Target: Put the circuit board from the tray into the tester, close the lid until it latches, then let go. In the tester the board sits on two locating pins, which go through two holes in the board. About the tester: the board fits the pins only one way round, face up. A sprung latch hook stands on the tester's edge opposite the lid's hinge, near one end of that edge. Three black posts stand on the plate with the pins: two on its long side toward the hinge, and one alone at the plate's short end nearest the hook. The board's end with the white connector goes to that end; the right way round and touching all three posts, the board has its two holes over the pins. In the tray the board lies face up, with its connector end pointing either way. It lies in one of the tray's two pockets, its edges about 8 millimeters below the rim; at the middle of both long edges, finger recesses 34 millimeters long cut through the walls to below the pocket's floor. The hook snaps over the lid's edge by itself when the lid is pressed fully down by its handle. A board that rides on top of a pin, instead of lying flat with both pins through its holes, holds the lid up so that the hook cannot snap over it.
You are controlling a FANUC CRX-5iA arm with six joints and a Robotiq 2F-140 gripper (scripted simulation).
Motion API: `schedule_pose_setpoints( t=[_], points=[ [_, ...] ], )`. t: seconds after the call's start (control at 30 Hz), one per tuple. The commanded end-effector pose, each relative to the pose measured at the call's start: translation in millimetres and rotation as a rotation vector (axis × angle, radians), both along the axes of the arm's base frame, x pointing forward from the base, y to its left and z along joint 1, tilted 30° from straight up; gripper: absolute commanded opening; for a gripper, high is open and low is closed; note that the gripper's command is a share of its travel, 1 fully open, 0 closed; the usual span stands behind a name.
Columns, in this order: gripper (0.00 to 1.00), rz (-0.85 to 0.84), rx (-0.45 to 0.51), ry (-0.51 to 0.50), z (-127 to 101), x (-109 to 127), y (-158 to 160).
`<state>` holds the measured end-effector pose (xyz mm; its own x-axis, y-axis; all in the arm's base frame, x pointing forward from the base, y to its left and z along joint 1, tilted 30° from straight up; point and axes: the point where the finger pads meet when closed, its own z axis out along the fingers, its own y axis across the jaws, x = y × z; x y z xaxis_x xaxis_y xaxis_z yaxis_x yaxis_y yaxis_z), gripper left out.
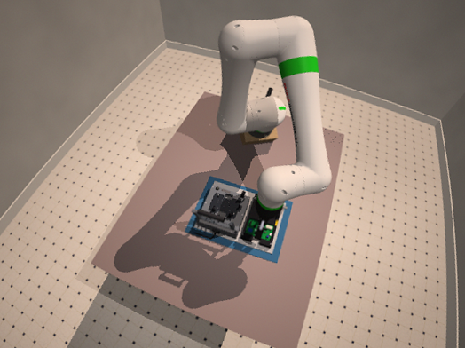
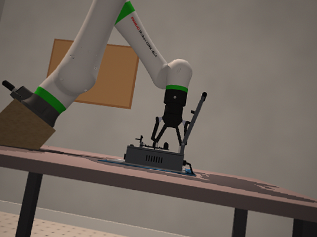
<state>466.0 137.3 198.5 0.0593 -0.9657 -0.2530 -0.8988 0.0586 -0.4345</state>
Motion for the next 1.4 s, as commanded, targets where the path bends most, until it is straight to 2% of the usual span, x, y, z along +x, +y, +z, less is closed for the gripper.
schedule_pose_setpoints(
  t=[0.0, 1.37],
  points=[
    [0.58, 0.000, 0.000, 0.000, -0.4, 0.4, 0.2],
    [0.58, 0.000, 0.000, 0.000, -7.7, 4.1, 2.3]
  ],
)
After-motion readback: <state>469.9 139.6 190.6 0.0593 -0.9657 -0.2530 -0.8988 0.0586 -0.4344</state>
